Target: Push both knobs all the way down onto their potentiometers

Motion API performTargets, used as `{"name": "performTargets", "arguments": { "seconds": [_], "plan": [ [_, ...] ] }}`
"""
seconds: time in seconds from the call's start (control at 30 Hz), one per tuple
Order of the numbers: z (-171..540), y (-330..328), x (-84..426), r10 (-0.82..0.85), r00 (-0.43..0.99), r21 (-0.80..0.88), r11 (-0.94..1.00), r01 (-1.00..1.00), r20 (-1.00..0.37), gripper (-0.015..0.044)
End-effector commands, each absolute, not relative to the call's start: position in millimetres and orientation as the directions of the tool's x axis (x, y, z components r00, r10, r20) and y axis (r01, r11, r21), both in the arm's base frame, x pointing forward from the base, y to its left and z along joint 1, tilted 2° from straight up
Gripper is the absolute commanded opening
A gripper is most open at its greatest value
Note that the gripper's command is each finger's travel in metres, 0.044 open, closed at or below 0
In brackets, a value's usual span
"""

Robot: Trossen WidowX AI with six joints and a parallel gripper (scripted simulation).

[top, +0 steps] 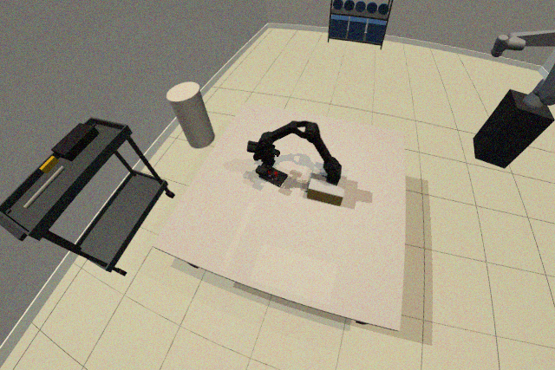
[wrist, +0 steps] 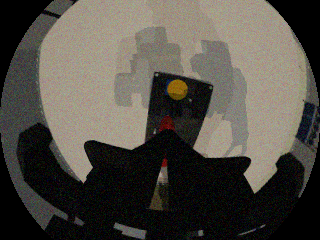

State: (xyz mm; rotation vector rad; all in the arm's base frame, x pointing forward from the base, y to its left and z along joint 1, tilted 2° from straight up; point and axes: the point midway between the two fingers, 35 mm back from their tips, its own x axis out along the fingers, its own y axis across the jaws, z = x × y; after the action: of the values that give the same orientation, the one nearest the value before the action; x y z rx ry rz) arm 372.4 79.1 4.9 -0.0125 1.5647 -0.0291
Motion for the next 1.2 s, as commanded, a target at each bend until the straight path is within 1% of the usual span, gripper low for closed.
{"name": "performTargets", "arguments": {
  "seconds": [0.0, 1.17],
  "plan": [
    [3.3, 79.7, 372.4, -0.021, 0.005, -0.021, 1.000, 0.007, -1.000, 0.0000],
    [-0.9, 79.6, 372.4, -0.021, 0.005, -0.021, 1.000, 0.007, -1.000, 0.0000]
  ]
}}
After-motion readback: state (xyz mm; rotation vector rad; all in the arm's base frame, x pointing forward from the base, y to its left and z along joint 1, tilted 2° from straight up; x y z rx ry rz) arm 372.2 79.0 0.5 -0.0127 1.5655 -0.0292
